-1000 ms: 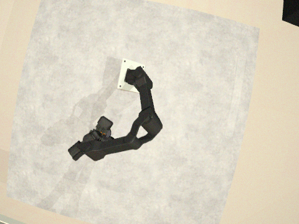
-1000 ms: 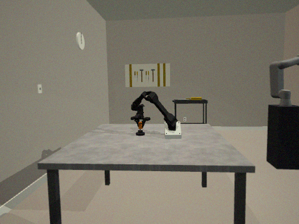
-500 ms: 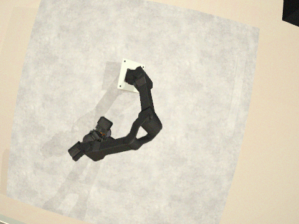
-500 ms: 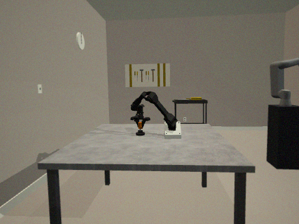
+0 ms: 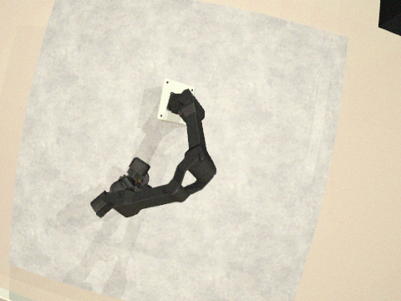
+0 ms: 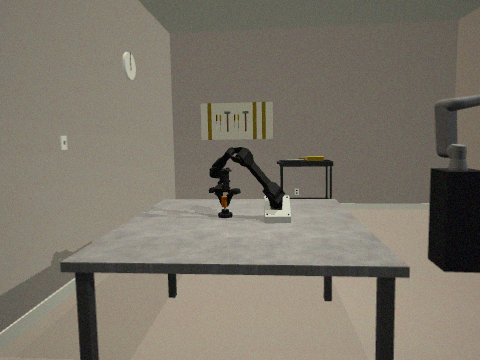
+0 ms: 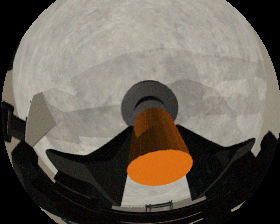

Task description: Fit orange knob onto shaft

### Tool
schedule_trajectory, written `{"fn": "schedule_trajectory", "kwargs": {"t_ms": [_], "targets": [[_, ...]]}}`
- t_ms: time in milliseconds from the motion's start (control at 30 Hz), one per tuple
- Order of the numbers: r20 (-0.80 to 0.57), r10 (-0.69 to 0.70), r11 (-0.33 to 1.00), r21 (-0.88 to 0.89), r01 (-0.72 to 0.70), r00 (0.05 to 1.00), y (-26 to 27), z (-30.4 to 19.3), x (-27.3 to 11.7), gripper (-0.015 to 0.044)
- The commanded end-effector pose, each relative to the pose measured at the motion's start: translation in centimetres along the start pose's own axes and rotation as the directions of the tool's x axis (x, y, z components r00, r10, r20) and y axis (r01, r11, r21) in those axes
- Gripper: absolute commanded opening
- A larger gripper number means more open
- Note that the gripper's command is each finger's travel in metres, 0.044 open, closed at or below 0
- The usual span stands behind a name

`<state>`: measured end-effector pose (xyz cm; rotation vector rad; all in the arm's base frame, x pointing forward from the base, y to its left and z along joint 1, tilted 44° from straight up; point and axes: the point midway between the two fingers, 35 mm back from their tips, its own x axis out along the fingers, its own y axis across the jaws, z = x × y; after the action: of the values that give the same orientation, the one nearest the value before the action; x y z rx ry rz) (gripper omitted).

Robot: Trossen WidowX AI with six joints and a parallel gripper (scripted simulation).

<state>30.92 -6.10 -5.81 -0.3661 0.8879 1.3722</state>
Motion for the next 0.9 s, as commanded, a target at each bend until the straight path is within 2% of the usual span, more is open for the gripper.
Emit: {"fn": "schedule_trajectory", "kwargs": {"t_ms": [0, 333, 567, 867], "targets": [[0.0, -0.005, 1.0, 0.0, 0.005, 1.0, -0.17, -0.01, 0.0, 0.0], [0.0, -0.005, 1.0, 0.0, 0.005, 1.0, -0.01, 0.02, -0.48, 0.0], [0.0, -0.005, 0.98, -0.197, 0.005, 1.0, 0.28, 0.13, -0.6, 0.0], [0.0, -0.005, 0.978, -0.207, 0.005, 1.0, 0.41, 0.17, 0.06, 0.0]]}}
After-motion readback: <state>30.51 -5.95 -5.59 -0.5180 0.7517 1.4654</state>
